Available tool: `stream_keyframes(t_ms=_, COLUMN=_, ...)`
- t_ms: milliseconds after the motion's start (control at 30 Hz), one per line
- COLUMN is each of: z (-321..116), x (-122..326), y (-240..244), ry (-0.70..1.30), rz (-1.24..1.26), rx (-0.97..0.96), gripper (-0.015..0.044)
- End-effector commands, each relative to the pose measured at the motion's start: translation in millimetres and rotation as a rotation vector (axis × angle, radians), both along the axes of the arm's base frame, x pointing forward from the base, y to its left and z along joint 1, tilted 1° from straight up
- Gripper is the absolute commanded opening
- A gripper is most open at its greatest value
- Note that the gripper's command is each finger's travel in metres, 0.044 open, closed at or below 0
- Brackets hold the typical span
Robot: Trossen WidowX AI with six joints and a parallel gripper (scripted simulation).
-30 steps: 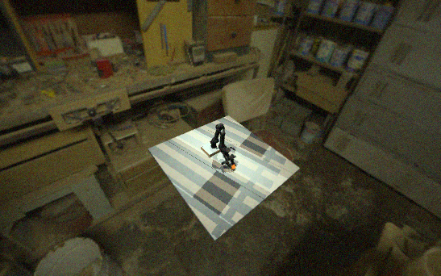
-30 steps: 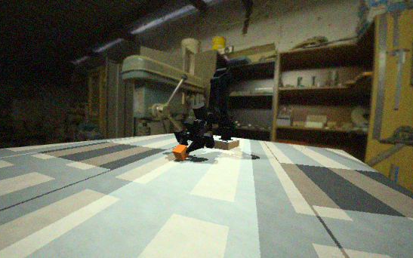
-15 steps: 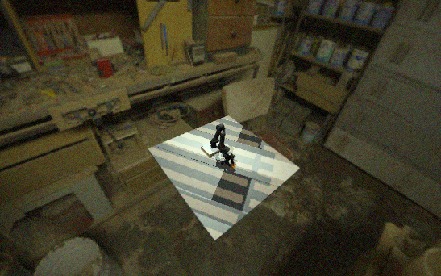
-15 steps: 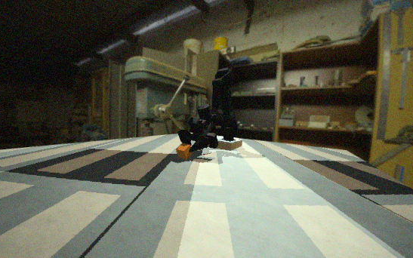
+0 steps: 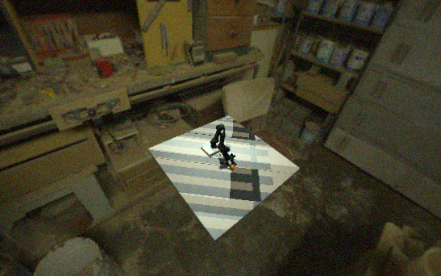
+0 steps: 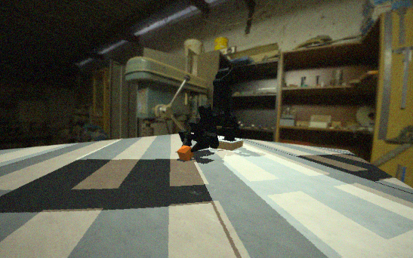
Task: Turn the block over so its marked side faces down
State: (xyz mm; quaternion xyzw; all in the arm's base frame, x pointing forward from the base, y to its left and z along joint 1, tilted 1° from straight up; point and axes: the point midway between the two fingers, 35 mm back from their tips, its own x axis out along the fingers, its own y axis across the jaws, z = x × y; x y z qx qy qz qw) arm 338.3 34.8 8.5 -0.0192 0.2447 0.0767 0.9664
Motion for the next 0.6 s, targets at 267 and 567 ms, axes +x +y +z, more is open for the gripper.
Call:
stream_keyframes(t_ms=267, z=-0.5, x=-0.4, y=0.3, ry=0.002, rz=-0.001, rx=0.007, gripper=0.0440)
stream_keyframes(t_ms=567, z=-0.5, x=-0.4, y=0.3, ry=0.002, rz=-0.001, rx=0.007, gripper=0.0440)
